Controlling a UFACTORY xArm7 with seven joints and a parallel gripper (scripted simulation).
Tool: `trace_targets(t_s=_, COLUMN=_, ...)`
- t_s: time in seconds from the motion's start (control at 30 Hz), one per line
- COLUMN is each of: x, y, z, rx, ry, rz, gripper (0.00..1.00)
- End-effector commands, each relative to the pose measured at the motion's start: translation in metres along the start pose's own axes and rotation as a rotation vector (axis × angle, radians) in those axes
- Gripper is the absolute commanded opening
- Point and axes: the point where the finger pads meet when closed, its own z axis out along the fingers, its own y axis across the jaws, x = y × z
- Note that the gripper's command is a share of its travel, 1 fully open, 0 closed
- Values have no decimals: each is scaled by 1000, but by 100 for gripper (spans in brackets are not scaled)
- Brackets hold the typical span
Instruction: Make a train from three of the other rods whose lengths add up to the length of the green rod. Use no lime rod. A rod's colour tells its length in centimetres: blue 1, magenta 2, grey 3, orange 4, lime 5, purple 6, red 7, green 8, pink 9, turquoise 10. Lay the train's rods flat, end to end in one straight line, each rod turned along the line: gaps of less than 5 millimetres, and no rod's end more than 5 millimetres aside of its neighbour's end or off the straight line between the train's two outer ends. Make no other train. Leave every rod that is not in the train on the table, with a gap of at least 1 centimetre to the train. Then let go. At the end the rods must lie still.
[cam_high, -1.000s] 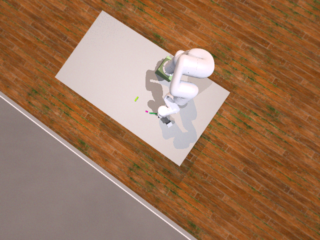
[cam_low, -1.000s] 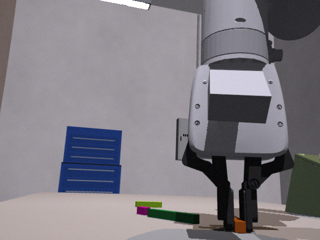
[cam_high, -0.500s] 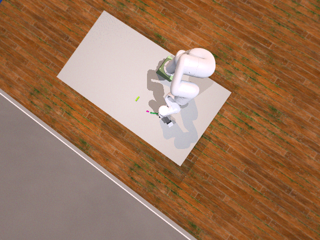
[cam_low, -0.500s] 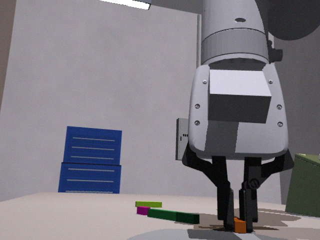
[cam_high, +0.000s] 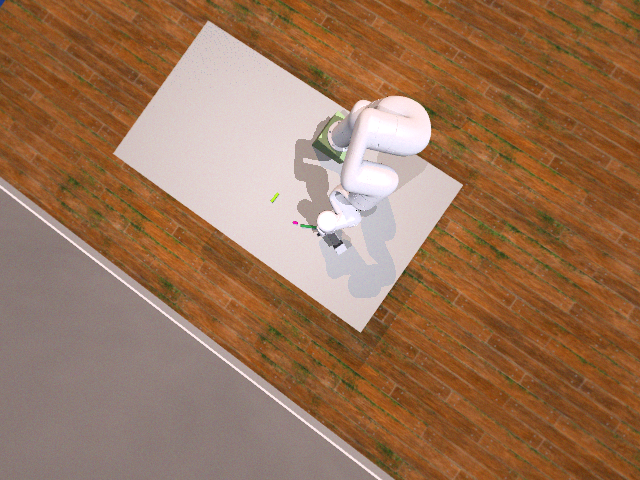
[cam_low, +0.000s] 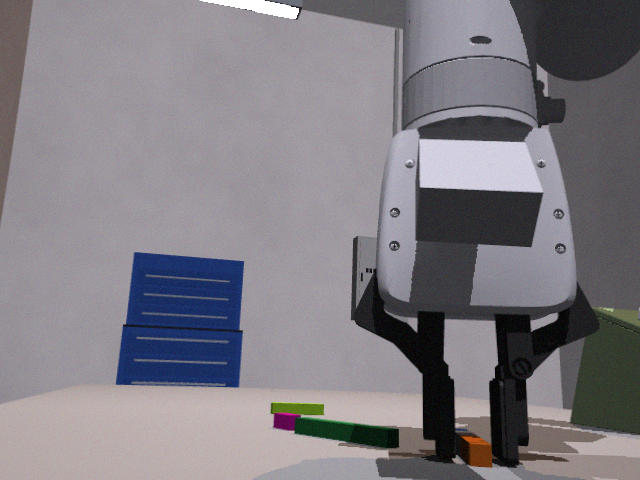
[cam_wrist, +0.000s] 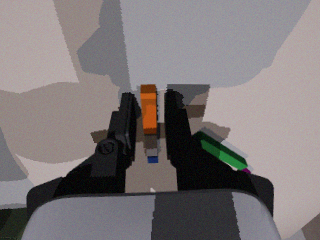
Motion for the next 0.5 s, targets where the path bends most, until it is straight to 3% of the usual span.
trace_targets(t_s=0.0, x=1, y=1, z=-1, rx=-3, ry=2, rz=0, gripper=24)
trace_targets(t_s=0.47, x=1, y=1, z=-15, rx=-3, ry=2, rz=0, gripper=24)
